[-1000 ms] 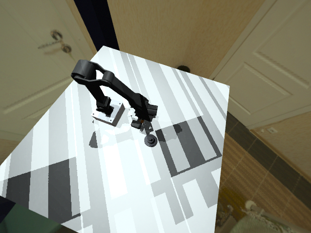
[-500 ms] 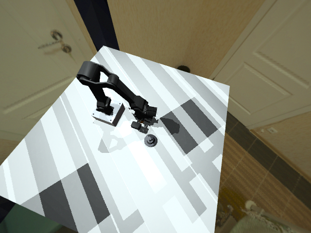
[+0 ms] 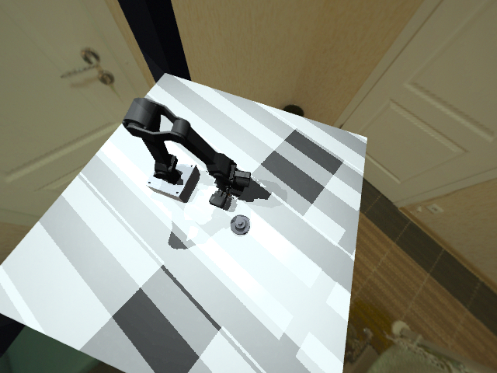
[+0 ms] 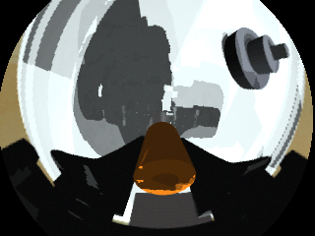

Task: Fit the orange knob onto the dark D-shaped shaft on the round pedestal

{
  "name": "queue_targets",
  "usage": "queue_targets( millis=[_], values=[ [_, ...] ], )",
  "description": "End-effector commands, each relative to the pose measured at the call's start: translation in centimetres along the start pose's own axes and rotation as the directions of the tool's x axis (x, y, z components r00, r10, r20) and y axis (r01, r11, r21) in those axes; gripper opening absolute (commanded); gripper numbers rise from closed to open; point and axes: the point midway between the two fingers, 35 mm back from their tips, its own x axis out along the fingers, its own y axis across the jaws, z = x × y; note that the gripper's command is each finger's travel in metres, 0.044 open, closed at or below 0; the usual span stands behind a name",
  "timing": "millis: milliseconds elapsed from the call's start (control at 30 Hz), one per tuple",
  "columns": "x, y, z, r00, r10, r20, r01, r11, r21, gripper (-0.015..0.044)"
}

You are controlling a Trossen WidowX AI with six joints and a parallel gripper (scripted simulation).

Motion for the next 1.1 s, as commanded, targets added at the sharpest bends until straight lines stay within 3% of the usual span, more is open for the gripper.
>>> queue_targets(
  millis=[0,133,700,1067],
  values=[
    [-0.1,0.0,0.0,1.000,-0.001,0.000,0.001,1.000,-0.004,0.0105],
    [-2.1,0.4,0.7,1.000,-0.001,0.001,0.001,1.000,-0.004,0.0000],
    [-13.6,1.5,0.6,1.000,0.001,0.001,-0.001,1.000,-0.004,0.0000],
    [-13.8,0.8,1.7,1.000,0.001,0.003,-0.001,1.000,-0.004,0.0000]
  ],
)
